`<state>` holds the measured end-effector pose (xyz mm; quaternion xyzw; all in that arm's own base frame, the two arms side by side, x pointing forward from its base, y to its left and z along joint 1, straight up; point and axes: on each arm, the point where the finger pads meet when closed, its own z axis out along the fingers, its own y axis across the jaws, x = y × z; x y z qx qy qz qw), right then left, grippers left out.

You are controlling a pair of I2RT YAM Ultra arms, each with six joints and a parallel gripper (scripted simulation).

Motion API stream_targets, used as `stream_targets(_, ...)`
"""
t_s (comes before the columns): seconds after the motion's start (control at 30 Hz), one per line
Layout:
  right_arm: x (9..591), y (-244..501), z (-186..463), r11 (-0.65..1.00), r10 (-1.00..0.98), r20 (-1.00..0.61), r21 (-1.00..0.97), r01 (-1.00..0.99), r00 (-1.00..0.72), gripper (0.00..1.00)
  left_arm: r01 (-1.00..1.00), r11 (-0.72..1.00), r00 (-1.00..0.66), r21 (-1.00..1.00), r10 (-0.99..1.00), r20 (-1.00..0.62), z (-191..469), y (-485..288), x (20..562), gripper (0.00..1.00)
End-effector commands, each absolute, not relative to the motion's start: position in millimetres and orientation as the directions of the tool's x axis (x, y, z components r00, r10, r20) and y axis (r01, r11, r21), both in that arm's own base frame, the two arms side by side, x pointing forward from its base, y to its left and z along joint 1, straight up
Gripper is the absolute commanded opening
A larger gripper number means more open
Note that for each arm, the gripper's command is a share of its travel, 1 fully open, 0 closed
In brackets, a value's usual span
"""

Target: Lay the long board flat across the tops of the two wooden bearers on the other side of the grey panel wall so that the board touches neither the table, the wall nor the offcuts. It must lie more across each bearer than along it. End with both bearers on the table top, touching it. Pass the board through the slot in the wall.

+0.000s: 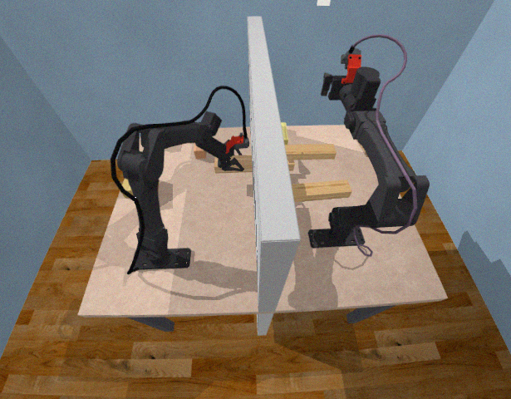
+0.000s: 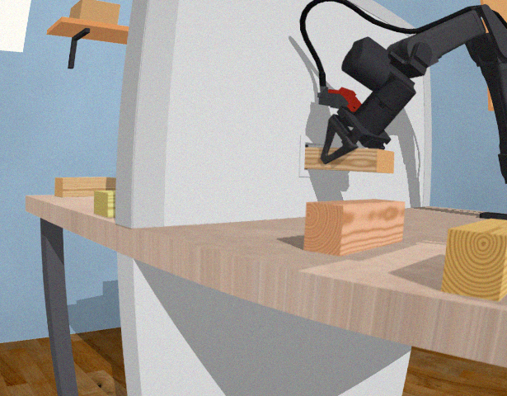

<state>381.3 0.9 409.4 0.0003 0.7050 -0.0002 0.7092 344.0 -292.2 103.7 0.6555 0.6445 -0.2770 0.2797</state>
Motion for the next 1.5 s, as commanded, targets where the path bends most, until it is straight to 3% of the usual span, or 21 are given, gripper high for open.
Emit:
stream_targets(0.0,373.5,-1.6,420.6,1.0,0.0,-0.999,0.0,0.002,0.038,1.0,0.997,-0.035,0.074,0.066,0.606,-0.792,133.6,-307.0,351.6,0.0)
stream_targets(0.07,373.5,-1.6,420.6,1.0,0.0,-0.999,0.0,0.002,0.038,1.0,0.994,-0.032,0.1,0.101,0.591,-0.8,151.1,-307.5,356.0,0.0)
stream_targets(0.1,373.5,-1.6,420.6,1.0,0.0,-0.999,0.0,0.002,0.038,1.0,0.994,-0.031,0.106,0.109,0.589,-0.801,153.9,-307.6,356.2,0.75)
stream_targets(0.27,373.5,-1.6,420.6,1.0,0.0,-0.999,0.0,0.002,0.038,1.0,0.999,-0.034,0.048,0.035,0.616,-0.786,125.4,-304.0,348.4,0.75)
stream_targets(1.27,373.5,-1.6,420.6,1.0,0.0,-0.999,0.0,0.002,0.038,1.0,0.999,-0.034,0.048,0.034,0.617,-0.785,125.3,-303.8,348.2,0.75)
stream_targets(1.3,373.5,-1.6,420.6,1.0,0.0,-0.999,0.0,0.002,0.038,1.0,0.996,-0.033,0.081,0.077,0.605,-0.792,150.8,-298.0,351.9,0.75)
stream_targets(1.47,373.5,-1.6,420.6,1.0,0.0,-0.999,0.0,0.002,0.038,1.0,0.997,-0.031,0.078,0.074,0.606,-0.791,149.2,-297.6,353.3,0.75)
